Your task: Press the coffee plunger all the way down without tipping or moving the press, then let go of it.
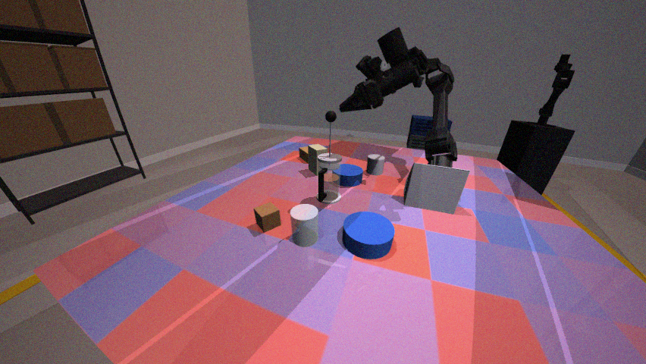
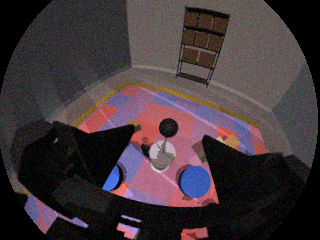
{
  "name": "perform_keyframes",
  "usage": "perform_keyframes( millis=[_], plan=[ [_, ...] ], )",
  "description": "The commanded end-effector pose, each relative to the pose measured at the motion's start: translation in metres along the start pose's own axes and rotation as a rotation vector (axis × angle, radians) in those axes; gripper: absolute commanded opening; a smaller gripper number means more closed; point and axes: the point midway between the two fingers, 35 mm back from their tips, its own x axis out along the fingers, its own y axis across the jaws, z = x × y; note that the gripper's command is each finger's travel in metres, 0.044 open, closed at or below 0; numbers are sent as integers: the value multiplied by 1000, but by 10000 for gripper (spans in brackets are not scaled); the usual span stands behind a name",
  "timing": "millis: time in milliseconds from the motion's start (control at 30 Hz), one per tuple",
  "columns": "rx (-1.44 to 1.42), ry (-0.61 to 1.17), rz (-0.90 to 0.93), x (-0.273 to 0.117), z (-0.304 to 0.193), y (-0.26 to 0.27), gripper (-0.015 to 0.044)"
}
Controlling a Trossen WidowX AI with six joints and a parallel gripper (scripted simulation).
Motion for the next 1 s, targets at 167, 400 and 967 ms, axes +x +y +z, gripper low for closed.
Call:
perform_keyframes(
  millis=[167, 400, 967],
  plan=[
    [-2, 2, -2, 14, -1, 0, 440],
    [-2, 2, -2, 25, -1, 0, 440],
    [-2, 0, -4, 37, -2, -1, 256]
  ],
)
